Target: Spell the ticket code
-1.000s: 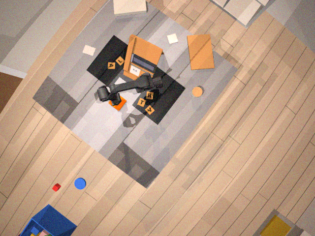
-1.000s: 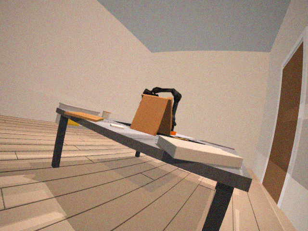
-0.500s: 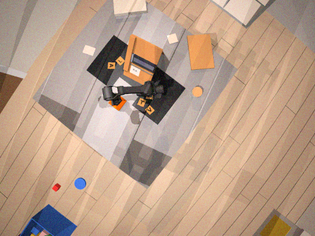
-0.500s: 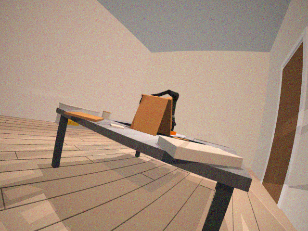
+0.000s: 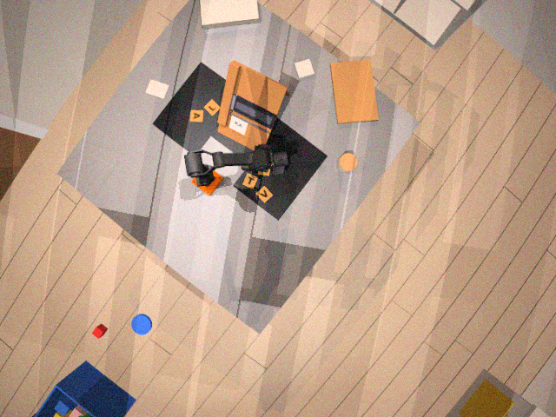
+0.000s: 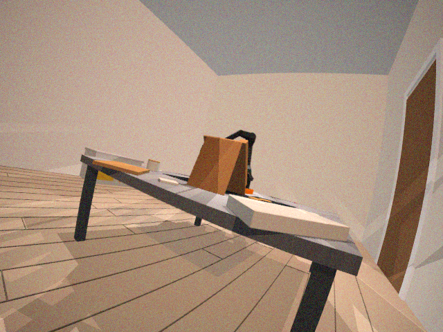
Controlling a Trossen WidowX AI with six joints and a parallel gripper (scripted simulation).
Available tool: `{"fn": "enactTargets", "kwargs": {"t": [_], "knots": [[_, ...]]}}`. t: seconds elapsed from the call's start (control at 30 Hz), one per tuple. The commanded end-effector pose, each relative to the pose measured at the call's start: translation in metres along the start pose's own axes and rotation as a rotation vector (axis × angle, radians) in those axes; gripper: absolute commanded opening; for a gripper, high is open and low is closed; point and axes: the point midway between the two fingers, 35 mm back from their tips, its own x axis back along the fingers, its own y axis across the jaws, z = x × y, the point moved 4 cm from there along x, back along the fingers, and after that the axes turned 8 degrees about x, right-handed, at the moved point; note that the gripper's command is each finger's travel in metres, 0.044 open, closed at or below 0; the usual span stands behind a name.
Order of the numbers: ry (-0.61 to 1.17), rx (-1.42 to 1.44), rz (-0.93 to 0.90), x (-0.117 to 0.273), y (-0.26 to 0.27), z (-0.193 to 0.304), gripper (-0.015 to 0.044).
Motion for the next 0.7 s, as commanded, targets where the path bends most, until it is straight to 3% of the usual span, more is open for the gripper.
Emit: {"fn": "enactTargets", "kwargs": {"t": [0.0, 0.67], "knots": [[0.003, -0.005, 0.001, -0.002, 0.000, 0.000, 0.0340], [0.003, -0.005, 0.001, -0.021, 0.000, 0.000, 0.0340]]}}
